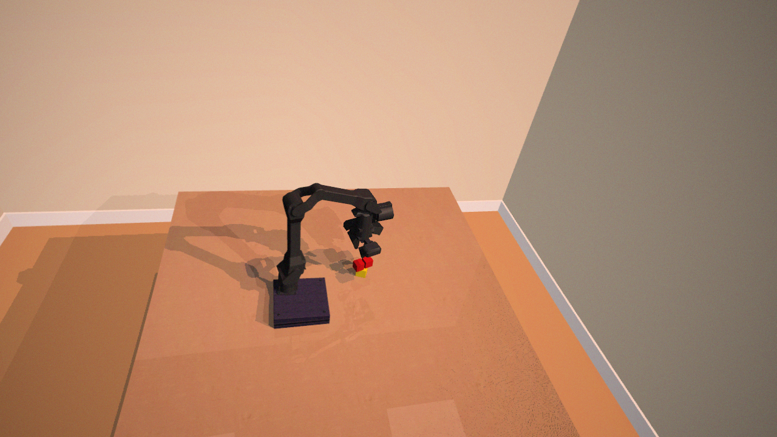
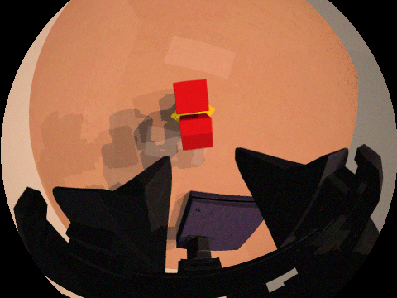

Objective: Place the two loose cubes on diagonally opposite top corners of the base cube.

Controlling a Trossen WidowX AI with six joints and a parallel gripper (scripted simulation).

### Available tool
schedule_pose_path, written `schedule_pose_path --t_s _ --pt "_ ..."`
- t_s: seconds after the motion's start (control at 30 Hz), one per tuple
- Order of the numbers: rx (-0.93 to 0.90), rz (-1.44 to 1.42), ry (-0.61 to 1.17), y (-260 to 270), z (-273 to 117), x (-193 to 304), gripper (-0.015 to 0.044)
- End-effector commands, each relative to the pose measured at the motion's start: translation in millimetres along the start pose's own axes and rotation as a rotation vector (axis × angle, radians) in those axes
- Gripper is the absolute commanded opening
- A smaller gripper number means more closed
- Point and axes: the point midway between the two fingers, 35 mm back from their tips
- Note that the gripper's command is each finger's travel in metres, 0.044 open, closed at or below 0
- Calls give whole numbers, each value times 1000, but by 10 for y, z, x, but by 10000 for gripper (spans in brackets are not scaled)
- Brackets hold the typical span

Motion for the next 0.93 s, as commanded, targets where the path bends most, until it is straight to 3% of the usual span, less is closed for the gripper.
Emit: schedule_pose_path --t_s 0.0,0.13,0.4,0.9 --pt "0 -1 -3 0 -31 -5 310" --pt "10 -20 -6 313 -16 12 400" --pt "-13 0 2 1230 -39 180 400" --pt "-14 1 3 1251 -39 187 400"
Point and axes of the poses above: the point midway between the two fingers, 35 mm back from their tips, its own z axis out along the fingers, its own y axis across the jaws, x = y × z, and after that the axes turned 14 degrees about z, right-handed
